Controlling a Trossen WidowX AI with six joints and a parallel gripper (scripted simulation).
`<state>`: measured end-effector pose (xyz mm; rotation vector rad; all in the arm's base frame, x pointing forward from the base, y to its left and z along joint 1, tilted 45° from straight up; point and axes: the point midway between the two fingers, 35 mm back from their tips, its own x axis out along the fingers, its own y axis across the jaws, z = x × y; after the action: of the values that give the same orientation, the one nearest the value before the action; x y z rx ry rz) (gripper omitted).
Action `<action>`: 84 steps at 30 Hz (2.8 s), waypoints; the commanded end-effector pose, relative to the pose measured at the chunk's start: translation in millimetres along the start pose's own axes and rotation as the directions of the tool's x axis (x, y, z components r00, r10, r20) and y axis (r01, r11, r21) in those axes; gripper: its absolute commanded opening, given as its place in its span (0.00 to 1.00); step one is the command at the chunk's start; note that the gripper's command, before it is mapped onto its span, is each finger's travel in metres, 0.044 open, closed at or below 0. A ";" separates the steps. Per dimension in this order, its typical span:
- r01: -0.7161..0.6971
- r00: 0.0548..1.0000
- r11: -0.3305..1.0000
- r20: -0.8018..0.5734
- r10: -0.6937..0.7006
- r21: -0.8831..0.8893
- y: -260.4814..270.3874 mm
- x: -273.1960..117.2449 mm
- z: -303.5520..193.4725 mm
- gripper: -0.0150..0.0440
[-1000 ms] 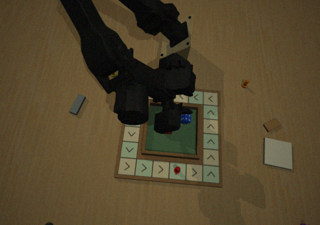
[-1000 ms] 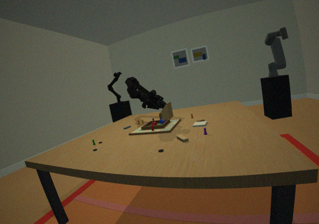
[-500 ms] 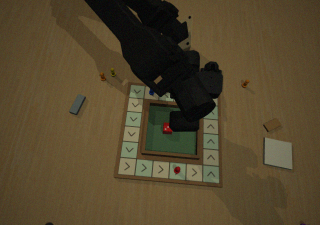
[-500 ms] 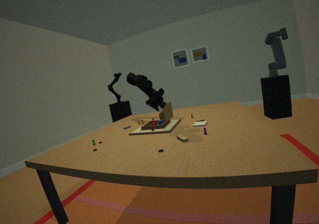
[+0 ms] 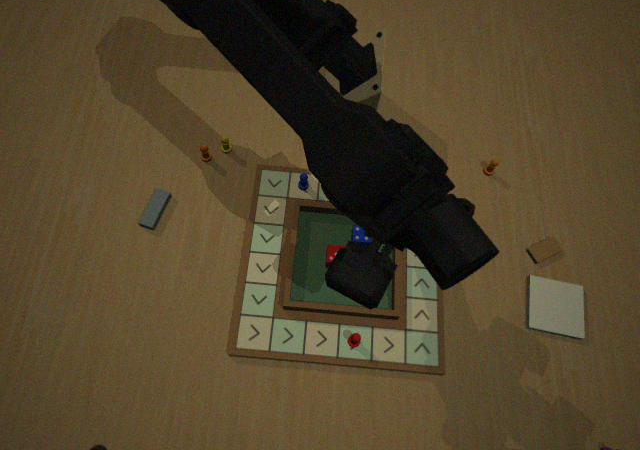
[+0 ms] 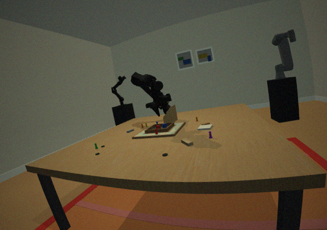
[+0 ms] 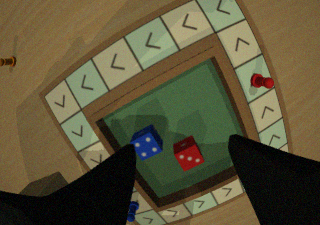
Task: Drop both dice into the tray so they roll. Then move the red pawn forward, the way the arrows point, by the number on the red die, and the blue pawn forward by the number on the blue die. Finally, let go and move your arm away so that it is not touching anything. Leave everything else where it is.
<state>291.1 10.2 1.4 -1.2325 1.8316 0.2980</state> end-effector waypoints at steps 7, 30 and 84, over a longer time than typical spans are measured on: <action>0.079 0.997 0.509 -0.064 -0.046 0.857 -101.7 27.2 26.5 0.59; 0.079 0.997 0.509 -0.065 -0.046 0.857 -101.9 47.8 23.4 0.59; 0.073 0.997 0.509 -0.058 -0.045 0.857 -104.9 6.5 32.0 0.25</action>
<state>393.5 -35.6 -6.3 -0.5595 1.5842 -0.6480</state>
